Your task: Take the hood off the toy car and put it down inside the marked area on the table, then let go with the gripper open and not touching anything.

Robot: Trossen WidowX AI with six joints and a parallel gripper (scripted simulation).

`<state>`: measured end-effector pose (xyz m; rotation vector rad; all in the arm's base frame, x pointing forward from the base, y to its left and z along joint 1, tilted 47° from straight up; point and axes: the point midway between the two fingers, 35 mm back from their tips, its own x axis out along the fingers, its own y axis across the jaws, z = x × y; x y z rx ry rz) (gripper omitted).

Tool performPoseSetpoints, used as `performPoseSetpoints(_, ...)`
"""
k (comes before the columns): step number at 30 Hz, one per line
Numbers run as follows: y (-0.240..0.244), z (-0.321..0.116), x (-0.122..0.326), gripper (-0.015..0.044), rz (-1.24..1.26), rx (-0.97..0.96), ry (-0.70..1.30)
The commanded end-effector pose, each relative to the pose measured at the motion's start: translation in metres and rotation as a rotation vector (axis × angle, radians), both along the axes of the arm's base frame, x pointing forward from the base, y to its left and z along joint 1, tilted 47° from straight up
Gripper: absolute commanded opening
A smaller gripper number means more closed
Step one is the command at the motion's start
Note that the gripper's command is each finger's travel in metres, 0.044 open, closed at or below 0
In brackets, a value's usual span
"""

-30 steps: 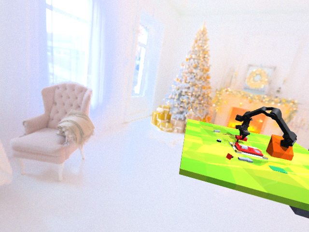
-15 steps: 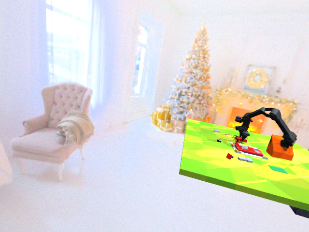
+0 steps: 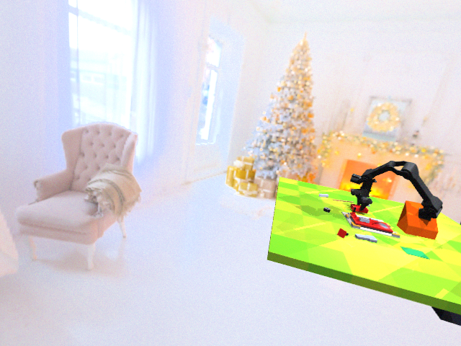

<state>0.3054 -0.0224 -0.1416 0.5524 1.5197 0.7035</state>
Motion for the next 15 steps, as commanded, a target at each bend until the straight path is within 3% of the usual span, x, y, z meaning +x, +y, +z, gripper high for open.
performPoseSetpoints(1, 0.0021, -0.0015, 0.0, 0.0, -0.003, 0.002, 0.0)
performPoseSetpoints(15, 0.0072, -0.0062, -0.0005, 0.0, -0.003, 0.003, 0.0)
